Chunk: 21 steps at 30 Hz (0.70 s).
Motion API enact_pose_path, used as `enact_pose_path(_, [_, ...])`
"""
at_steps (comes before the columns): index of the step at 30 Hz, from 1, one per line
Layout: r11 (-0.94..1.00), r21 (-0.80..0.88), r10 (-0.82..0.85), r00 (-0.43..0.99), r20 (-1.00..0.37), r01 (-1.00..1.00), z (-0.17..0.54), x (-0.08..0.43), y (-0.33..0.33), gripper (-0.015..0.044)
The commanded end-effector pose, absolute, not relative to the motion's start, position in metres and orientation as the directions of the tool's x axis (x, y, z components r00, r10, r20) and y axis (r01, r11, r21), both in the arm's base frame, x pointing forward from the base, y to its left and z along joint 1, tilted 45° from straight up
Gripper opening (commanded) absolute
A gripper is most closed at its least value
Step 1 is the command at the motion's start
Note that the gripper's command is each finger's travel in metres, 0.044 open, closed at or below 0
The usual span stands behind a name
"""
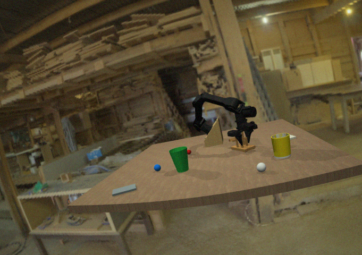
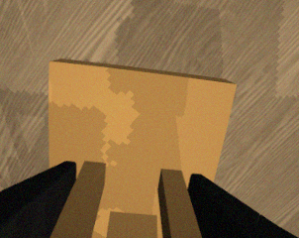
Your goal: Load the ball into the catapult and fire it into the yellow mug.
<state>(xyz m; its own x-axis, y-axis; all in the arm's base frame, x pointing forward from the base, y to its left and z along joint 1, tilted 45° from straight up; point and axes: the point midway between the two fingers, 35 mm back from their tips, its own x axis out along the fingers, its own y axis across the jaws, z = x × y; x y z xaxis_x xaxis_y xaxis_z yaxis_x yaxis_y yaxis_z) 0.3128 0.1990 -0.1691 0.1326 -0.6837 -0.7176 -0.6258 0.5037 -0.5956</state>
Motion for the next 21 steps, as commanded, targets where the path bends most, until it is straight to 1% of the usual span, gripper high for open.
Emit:
enact_pose_path(1, [0.504, -0.596, -0.683, 0.134, -0.719, -0.625, -0.1681, 0.3128, 0.2002, 0.0])
enact_pose_path(5, [0.504, -0.596, -0.683, 0.134, -0.719, -0.625, -0.1681, 0.3128, 0.2002, 0.0])
enact_pose_path(21, [0.505, -0.595, -0.682, 0.134, -0.719, -0.626, -0.1623, 0.3126, 0.2071, 0.042])
